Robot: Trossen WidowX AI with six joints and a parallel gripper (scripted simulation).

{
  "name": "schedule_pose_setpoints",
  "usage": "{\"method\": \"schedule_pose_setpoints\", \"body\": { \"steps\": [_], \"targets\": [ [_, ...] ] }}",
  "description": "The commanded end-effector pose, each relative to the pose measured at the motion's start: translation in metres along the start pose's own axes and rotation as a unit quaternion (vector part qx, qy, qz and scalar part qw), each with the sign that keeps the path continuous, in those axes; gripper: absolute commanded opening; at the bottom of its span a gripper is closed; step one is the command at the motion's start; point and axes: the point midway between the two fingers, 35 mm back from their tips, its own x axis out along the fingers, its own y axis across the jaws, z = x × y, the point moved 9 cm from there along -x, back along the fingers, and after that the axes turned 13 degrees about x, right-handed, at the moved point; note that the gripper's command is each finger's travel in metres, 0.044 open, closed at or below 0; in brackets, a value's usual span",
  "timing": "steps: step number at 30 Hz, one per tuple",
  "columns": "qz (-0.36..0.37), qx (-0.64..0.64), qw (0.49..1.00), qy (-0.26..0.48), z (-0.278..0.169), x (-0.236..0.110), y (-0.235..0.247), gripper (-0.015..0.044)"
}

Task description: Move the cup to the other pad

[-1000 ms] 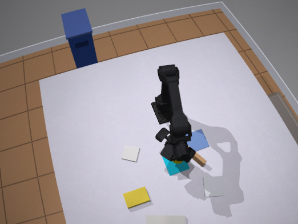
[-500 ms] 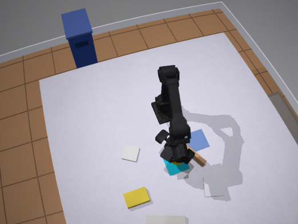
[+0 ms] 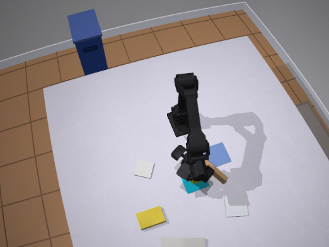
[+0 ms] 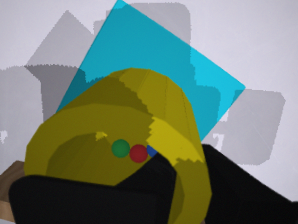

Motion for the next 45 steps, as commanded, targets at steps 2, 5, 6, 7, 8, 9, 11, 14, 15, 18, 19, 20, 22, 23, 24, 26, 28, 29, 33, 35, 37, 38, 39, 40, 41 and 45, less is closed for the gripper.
{"method": "schedule_pose_setpoints", "body": {
  "steps": [2, 5, 6, 7, 8, 9, 11, 14, 15, 18, 19, 20, 22, 23, 24, 26, 28, 29, 33, 35, 37, 38, 39, 40, 41, 45],
  "targets": [
    [0.001, -0.003, 1.000, 0.002, 0.000, 0.008, 0.000, 0.0000],
    [0.001, -0.003, 1.000, 0.002, 0.000, 0.012, 0.000, 0.0000],
    [0.001, -0.003, 1.000, 0.002, 0.000, 0.013, 0.000, 0.0000],
    [0.001, -0.003, 1.000, 0.002, 0.000, 0.014, 0.000, 0.0000],
    [0.001, -0.003, 1.000, 0.002, 0.000, 0.016, 0.000, 0.0000],
    [0.001, -0.003, 1.000, 0.002, 0.000, 0.017, 0.000, 0.0000],
    [0.001, -0.003, 1.000, 0.002, 0.000, 0.020, 0.000, 0.0000],
    [0.001, -0.003, 1.000, 0.002, 0.000, 0.024, 0.000, 0.0000],
    [0.001, -0.003, 1.000, 0.002, 0.000, 0.025, -0.001, 0.0000],
    [0.001, -0.003, 1.000, 0.002, 0.000, 0.027, -0.001, 0.0000],
    [0.001, -0.003, 1.000, 0.002, 0.000, 0.027, -0.001, 0.0000],
    [-0.001, 0.000, 1.000, 0.000, 0.000, 0.024, -0.001, 0.0000],
    [-0.001, 0.000, 1.000, 0.000, 0.000, 0.024, -0.001, 0.0000],
    [-0.001, 0.000, 1.000, 0.000, 0.000, 0.024, -0.001, 0.0000],
    [-0.001, 0.000, 1.000, 0.000, 0.000, 0.024, -0.001, 0.0000],
    [-0.001, 0.000, 1.000, 0.000, 0.000, 0.024, -0.001, 0.0000],
    [-0.001, 0.000, 1.000, 0.000, 0.000, 0.024, -0.001, 0.0000],
    [-0.001, 0.000, 1.000, 0.000, 0.000, 0.024, -0.001, 0.0000],
    [-0.001, 0.000, 1.000, 0.000, 0.000, 0.024, -0.001, 0.0053],
    [-0.001, 0.000, 1.000, 0.000, 0.000, 0.024, -0.001, 0.0105],
    [-0.001, 0.000, 1.000, 0.000, 0.000, 0.024, -0.001, 0.0147],
    [-0.001, 0.000, 1.000, 0.000, 0.000, 0.024, -0.001, 0.0147],
    [-0.001, 0.000, 1.000, 0.000, 0.000, 0.024, -0.001, 0.0147],
    [-0.001, 0.000, 1.000, 0.000, 0.000, 0.024, -0.001, 0.0147],
    [-0.001, 0.000, 1.000, 0.000, 0.000, 0.024, -0.001, 0.0147],
    [-0.001, 0.000, 1.000, 0.000, 0.000, 0.023, -0.001, 0.0147]
  ]
}}
